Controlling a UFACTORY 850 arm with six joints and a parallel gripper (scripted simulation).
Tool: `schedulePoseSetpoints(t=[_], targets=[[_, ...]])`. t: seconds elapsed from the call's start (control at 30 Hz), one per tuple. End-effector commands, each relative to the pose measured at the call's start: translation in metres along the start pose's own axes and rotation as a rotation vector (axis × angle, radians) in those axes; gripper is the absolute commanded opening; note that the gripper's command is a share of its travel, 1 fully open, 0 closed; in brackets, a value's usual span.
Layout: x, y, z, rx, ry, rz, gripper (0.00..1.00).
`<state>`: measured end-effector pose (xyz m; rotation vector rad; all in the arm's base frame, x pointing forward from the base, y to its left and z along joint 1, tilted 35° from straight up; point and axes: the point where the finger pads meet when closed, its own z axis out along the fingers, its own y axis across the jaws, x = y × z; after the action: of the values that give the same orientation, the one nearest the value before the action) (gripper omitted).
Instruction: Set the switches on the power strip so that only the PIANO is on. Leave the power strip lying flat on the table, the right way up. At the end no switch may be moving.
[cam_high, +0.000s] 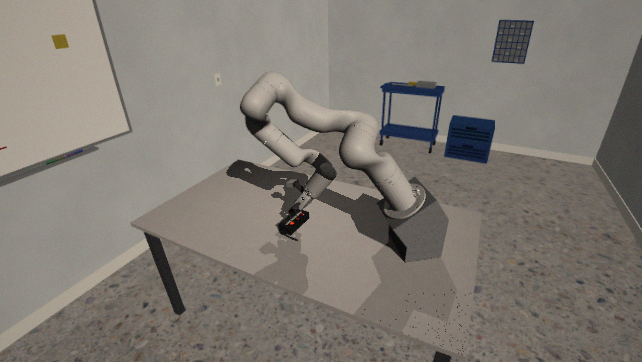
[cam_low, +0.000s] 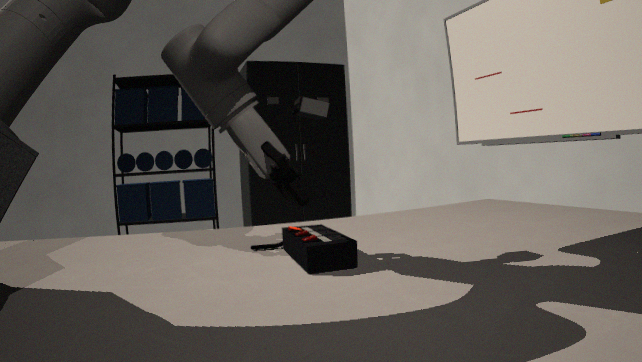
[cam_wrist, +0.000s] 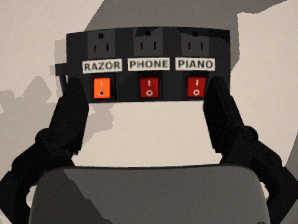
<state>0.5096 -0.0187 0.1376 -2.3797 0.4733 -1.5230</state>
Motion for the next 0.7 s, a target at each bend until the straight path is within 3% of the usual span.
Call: schedulePoseSetpoints(t=[0.0,0.67], targets=[[0.0003,0.0,-0.0001,0.0,0.001,0.0,1.0],[0.0003,-0.0008,0.0,0.003,-0.003,-0.005,1.0]])
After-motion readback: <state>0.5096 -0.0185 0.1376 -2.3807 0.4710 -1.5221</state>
